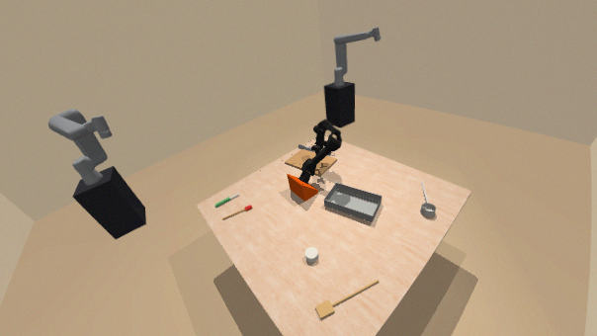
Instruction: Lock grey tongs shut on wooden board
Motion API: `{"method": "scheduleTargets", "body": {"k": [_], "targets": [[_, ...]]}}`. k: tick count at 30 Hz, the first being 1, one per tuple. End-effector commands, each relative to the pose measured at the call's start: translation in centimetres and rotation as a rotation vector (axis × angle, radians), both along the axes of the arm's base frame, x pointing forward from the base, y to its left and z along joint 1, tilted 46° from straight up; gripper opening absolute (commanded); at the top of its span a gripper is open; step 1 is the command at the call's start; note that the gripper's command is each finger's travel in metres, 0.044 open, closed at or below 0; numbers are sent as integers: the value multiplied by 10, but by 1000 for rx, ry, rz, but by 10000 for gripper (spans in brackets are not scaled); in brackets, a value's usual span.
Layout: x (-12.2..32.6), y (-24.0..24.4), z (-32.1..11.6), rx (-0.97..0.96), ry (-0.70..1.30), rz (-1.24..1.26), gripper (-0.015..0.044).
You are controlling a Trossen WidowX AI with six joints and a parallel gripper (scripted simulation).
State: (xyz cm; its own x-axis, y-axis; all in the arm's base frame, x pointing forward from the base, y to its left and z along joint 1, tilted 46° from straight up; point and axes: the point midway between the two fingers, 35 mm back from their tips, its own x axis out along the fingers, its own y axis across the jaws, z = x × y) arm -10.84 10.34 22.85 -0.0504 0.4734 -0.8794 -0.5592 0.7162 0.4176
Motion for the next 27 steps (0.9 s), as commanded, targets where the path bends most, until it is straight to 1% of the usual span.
{"method": "scheduleTargets", "body": {"k": [1,15,27], "targets": [[7,-2,-3,-84,-6,37,-150],[15,-10,-7,-240,62,99,-150],[15,-16,-5,-314,172,169,-150]]}}
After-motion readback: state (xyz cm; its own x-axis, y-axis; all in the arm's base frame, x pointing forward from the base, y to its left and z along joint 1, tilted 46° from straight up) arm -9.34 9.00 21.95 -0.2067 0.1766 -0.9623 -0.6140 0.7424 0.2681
